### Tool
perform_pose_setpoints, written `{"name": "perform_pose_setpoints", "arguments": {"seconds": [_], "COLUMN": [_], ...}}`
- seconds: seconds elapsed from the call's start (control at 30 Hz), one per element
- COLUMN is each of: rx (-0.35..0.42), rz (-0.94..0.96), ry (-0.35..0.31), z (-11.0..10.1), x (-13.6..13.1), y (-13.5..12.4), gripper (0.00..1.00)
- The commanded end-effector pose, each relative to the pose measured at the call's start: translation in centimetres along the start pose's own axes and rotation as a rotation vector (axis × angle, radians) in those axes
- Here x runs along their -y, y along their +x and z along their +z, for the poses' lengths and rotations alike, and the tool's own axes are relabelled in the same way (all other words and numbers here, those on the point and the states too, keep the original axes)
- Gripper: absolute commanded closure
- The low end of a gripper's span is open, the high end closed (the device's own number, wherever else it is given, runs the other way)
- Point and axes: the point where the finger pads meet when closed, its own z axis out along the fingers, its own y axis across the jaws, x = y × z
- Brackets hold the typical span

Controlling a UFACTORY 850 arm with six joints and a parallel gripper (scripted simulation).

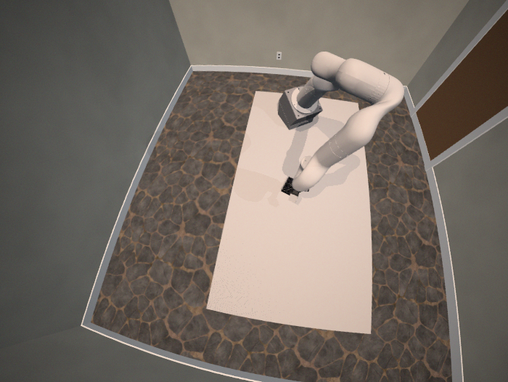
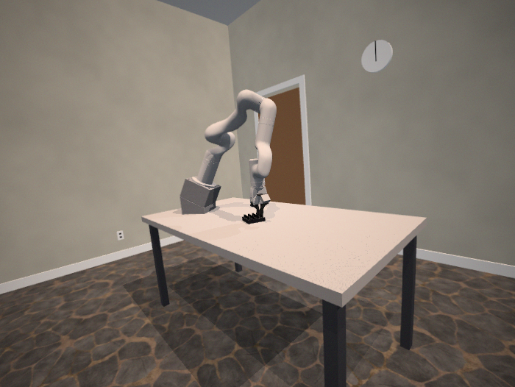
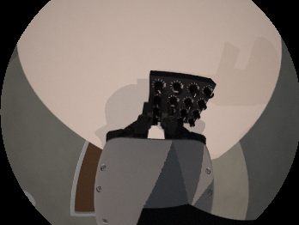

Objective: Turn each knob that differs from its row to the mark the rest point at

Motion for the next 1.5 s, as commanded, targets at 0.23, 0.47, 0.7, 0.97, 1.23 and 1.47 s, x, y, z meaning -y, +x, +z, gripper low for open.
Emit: {"name": "perform_pose_setpoints", "arguments": {"seconds": [0.23, 0.47, 0.7, 0.97, 1.23, 1.47], "rx": [-0.011, -0.011, -0.011, -0.011, -0.011, -0.011], "rz": [-0.181, -0.205, -0.205, -0.205, -0.205, -0.205], "ry": [0.001, 0.001, 0.001, 0.001, 0.001, 0.001], "z": [-0.04, -0.04, -0.04, -0.04, -0.04, -0.04], "x": [0.02, 0.02, 0.02, 0.02, 0.02, 0.02], "y": [0.07, 0.07, 0.07, 0.07, 0.07, 0.07], "gripper": [0.92, 0.92, 0.92, 0.81, 0.81, 0.81]}}
